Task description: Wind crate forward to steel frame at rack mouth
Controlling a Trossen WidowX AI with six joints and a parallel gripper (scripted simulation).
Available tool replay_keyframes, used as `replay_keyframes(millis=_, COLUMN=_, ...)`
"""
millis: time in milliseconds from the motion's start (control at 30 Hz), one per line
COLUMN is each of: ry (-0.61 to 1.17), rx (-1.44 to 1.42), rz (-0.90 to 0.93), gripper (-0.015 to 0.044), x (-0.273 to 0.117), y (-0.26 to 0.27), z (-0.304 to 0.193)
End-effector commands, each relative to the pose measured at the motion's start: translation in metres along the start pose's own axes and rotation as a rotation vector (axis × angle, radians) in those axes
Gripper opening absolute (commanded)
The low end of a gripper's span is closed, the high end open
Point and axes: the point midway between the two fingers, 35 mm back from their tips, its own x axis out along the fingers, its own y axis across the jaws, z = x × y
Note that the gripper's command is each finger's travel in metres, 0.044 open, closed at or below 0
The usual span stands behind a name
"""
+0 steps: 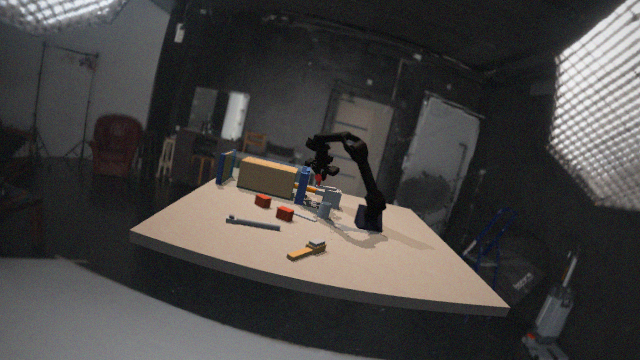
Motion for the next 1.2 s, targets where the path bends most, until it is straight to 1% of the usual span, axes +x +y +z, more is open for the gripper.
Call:
replay_keyframes(millis=0, ry=0.015, rx=0.004, rz=-0.037, gripper=0.0000, x=-0.001, y=-0.015, z=-0.009)
replay_keyframes(millis=1167, ry=0.015, rx=0.004, rz=-0.040, gripper=0.0000, x=-0.004, y=-0.057, z=-0.013)
